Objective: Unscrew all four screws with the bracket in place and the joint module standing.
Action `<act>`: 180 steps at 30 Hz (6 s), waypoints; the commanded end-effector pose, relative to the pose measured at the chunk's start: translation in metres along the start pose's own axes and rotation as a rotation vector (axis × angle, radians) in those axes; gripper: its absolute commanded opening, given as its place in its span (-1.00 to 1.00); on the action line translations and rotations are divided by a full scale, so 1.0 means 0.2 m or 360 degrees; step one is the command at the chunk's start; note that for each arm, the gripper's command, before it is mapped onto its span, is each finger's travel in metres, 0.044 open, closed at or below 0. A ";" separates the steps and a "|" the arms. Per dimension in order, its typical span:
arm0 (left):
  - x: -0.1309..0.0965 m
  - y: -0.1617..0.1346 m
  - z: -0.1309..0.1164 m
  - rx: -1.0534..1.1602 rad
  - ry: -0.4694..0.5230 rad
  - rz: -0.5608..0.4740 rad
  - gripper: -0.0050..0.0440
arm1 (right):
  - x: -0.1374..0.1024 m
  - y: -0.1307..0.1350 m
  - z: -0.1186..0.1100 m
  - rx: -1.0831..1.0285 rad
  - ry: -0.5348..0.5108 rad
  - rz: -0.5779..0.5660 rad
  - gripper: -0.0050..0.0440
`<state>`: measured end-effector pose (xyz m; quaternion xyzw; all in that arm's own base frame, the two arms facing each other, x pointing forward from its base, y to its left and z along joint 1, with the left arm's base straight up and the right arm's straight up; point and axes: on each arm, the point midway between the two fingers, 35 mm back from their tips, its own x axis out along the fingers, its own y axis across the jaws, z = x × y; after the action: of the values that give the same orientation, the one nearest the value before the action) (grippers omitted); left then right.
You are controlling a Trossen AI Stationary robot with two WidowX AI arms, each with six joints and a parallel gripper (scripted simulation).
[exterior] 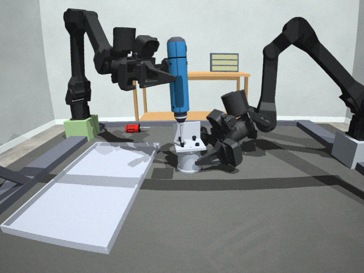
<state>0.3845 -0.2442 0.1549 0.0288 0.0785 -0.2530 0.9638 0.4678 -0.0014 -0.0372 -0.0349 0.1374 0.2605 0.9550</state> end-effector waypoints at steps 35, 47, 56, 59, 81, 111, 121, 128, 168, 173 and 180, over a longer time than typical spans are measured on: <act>0.00 0.00 0.07 -0.0003 -0.0055 -0.0001 -0.14 | -0.39 -0.23 0.23 0.0406 0.0181 -0.0666 -0.39; 0.00 0.00 0.07 -0.0003 -0.0055 -0.0001 -0.14 | -0.48 -0.15 0.34 0.0515 0.0311 -0.1006 -0.39; 0.00 0.00 0.07 -0.0003 -0.0055 -0.0001 -0.14 | -0.42 0.09 0.43 0.0447 0.0338 -0.1010 -0.39; 0.00 0.00 0.07 -0.0003 -0.0055 -0.0001 -0.14 | -0.37 0.20 0.46 0.0404 0.0330 -0.0939 -0.39; 0.00 0.00 0.07 -0.0003 -0.0055 -0.0001 -0.14 | -0.03 0.16 0.39 0.0346 0.0326 -0.0848 -0.39; 0.00 0.00 0.07 -0.0003 -0.0055 -0.0001 -0.14 | 0.06 0.11 0.36 0.0349 0.0324 -0.0852 -0.80; -0.01 0.00 0.18 -0.0005 -0.0091 -0.0001 -0.14 | 0.07 0.11 0.37 0.0349 0.0323 -0.0851 -0.79; -0.04 0.00 0.36 -0.0005 -0.0091 -0.0001 -0.14 | 0.07 0.11 0.37 0.0349 0.0323 -0.0851 -0.79; -0.06 0.00 0.37 -0.0003 -0.0057 -0.0001 -0.14 | -0.02 0.16 0.40 0.0349 0.0321 -0.0851 -0.26; -0.06 0.00 0.37 -0.0003 -0.0057 -0.0001 -0.14 | -0.12 0.22 0.42 0.0354 0.0322 -0.0853 -0.26; -0.06 0.00 0.37 -0.0003 -0.0057 -0.0001 -0.14 | -0.22 0.16 0.40 0.0435 0.0337 -0.0937 0.23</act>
<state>0.3821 -0.2434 0.1994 0.0352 0.0981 -0.2533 0.9618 0.4367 0.0327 0.0394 0.0122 0.2642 -0.0273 0.9640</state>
